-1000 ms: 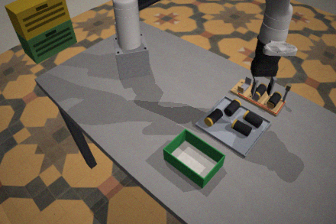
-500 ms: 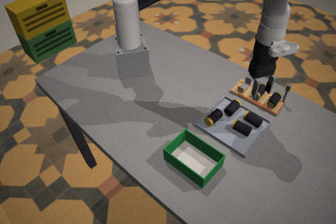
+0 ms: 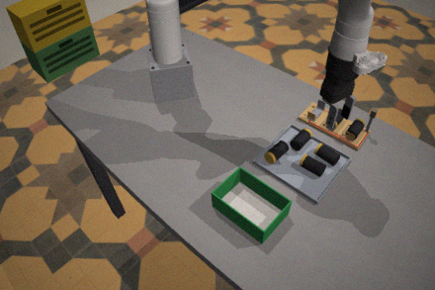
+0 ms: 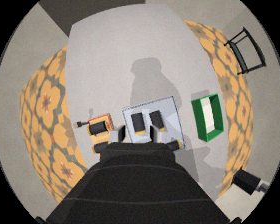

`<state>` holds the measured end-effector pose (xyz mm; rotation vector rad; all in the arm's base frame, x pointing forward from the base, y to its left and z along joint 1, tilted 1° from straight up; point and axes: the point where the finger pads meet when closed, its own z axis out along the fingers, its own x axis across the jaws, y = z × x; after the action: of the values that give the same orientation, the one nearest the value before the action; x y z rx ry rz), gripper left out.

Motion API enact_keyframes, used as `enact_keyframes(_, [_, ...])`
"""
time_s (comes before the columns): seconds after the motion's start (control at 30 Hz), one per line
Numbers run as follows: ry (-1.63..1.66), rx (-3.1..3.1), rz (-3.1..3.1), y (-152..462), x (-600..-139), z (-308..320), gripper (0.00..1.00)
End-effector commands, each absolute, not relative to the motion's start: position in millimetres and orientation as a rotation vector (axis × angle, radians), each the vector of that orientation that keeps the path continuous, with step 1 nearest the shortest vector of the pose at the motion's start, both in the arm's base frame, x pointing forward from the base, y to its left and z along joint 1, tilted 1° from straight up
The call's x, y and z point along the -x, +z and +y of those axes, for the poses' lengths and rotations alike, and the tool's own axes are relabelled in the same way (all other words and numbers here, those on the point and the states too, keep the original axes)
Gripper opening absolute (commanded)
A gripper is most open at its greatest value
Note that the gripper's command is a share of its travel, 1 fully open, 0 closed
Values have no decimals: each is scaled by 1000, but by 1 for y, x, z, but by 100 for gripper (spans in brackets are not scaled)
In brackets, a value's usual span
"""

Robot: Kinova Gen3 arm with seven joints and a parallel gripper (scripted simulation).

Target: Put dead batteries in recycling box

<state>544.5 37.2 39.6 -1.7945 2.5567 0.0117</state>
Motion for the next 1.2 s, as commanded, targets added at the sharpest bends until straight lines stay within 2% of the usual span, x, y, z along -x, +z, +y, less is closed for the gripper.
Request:
enact_keyframes(0.0, [11,1823,2531,41,-545,34,90])
enact_keyframes(1.17, [7,2075,2328,41,-545,34,90])
